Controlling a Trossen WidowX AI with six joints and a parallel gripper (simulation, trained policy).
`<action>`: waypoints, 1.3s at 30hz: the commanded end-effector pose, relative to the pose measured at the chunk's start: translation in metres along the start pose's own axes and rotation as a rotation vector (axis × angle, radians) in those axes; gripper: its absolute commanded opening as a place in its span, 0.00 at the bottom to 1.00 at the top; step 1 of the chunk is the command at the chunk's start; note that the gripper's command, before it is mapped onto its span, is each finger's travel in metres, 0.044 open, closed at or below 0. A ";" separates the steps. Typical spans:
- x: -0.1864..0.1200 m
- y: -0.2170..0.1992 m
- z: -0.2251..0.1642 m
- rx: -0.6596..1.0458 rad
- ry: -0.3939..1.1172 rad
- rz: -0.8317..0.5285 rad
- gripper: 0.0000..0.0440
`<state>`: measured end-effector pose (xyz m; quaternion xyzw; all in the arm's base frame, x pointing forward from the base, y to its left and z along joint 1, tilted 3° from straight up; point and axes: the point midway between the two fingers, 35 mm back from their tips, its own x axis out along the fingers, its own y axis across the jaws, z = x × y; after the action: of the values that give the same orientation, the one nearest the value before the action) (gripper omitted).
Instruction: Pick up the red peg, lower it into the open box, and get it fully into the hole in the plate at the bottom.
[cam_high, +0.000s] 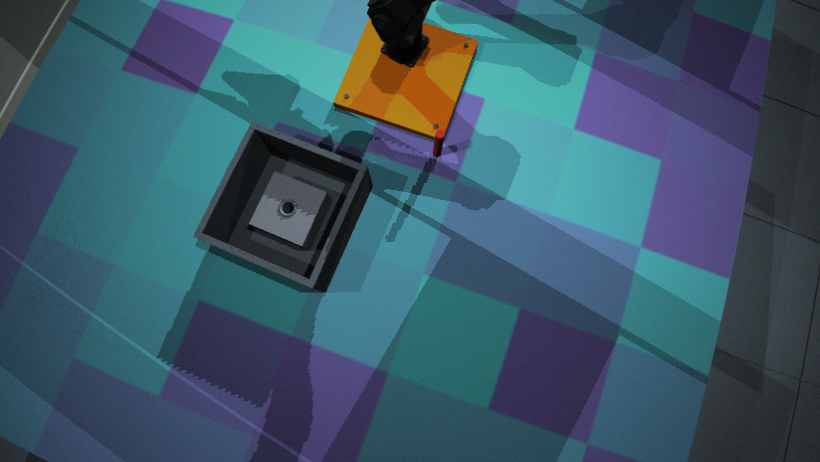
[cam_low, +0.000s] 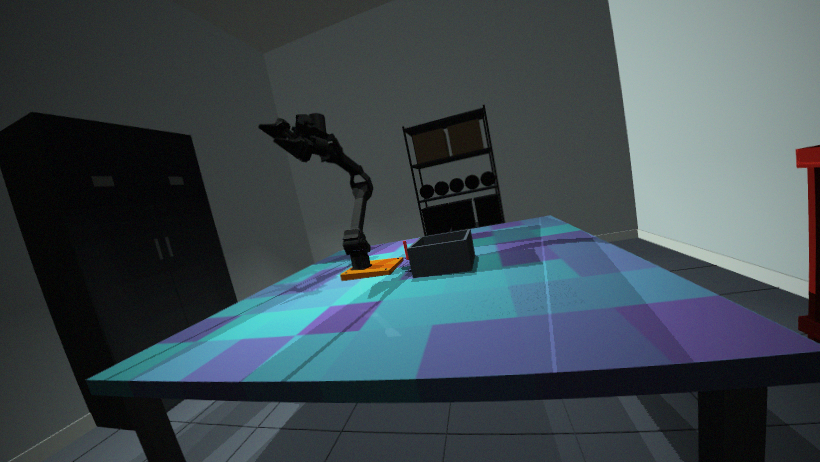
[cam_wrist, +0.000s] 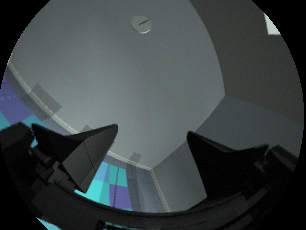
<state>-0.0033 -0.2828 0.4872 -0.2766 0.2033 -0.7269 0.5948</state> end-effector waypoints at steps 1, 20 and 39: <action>0.004 0.036 -0.011 0.045 0.054 0.106 1.00; -0.064 0.212 -0.033 0.178 0.315 0.658 1.00; -0.218 0.291 -0.038 0.173 0.560 1.089 1.00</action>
<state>0.2171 -0.1532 0.2501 0.0994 0.3885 -0.3987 0.8248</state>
